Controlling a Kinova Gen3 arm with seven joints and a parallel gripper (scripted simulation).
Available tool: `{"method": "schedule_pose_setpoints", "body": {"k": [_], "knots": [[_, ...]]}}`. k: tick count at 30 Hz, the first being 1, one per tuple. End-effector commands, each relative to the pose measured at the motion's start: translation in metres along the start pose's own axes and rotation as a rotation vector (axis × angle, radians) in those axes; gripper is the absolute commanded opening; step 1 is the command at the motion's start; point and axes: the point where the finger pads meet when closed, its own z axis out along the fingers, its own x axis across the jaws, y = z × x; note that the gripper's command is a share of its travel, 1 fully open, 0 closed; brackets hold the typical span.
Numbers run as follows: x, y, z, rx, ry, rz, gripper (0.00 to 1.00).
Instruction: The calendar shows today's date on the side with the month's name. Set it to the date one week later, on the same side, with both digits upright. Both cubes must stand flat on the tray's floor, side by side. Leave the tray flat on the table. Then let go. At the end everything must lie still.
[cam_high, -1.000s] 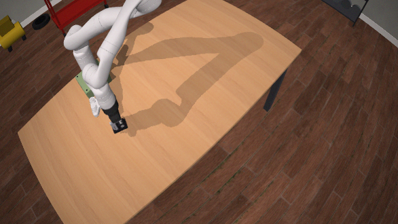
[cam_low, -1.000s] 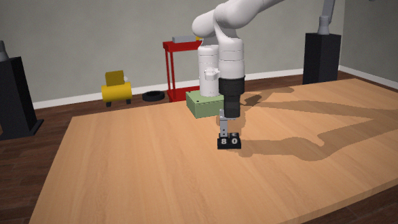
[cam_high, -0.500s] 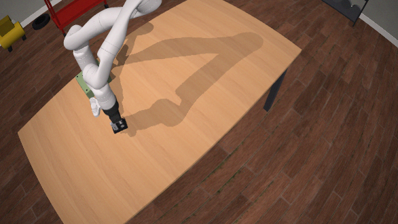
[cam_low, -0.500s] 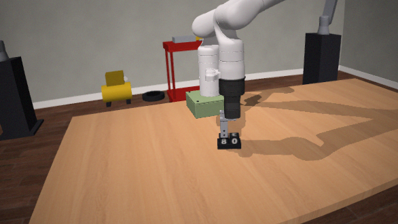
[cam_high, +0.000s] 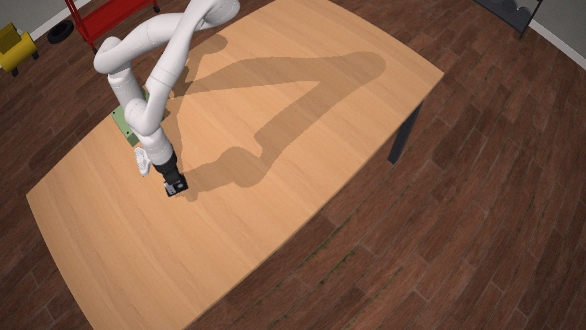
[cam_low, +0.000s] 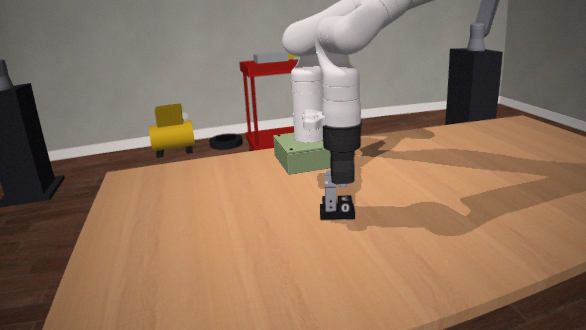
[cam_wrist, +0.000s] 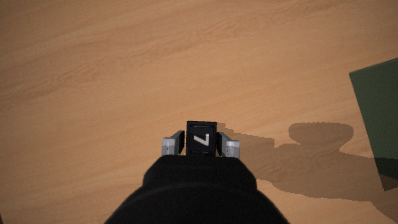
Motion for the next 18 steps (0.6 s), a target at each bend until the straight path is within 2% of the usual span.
{"method": "schedule_pose_setpoints", "body": {"k": [1, 18], "knots": [[0.001, -0.0021, 0.0034, 0.004, 0.003, 0.003, 0.87], [0.001, -0.0022, 0.0059, 0.004, 0.003, 0.003, 0.87]]}}
